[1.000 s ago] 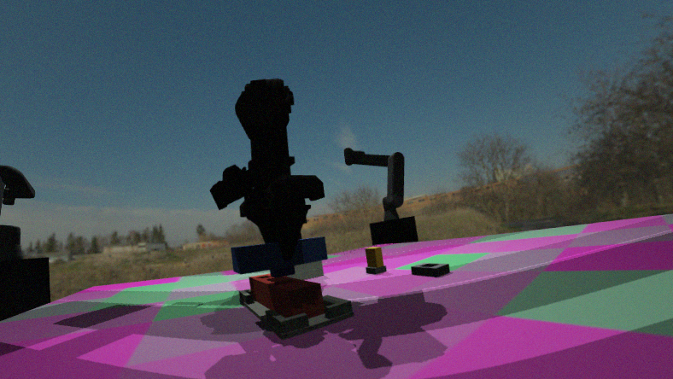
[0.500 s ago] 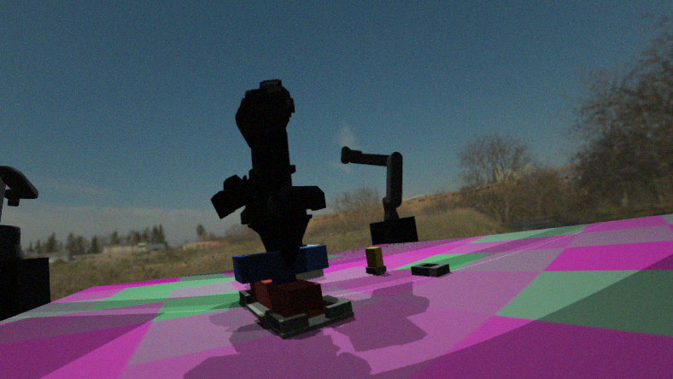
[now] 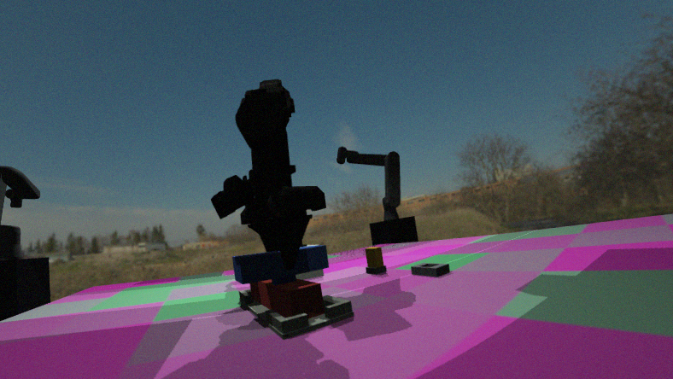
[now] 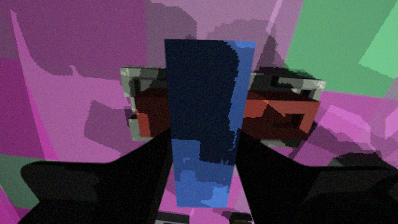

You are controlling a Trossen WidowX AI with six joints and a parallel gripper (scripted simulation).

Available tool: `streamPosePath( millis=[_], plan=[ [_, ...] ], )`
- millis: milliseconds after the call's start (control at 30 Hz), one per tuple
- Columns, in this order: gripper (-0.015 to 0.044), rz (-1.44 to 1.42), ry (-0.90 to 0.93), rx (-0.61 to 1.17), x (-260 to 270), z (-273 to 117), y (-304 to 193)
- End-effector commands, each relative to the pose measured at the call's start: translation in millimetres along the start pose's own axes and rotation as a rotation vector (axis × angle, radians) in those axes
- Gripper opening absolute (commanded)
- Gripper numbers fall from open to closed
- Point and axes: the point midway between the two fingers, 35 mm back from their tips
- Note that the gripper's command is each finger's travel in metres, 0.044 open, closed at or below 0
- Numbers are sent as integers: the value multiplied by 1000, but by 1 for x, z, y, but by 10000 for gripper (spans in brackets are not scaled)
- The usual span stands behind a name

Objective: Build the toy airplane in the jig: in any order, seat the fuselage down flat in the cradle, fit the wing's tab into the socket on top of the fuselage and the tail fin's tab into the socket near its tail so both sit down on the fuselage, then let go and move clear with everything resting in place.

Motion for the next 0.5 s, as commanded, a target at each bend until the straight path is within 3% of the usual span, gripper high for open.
streamPosePath(
  millis=[0, 200, 467],
  plan=[
    [281, 0, 0, 0, 0, 0, 0],
    [438, 0, 0, 0, 0, 0, 0],
    [440, 0, 0, 0, 0, 0, 0]
  ],
)
Point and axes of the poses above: the point midway between the two fingers, 35 mm back from their tips, its own z axis out along the fingers, its own x axis across the jaws, y = z × x, and after that the axes turned 12 degrees about -z, right-handed
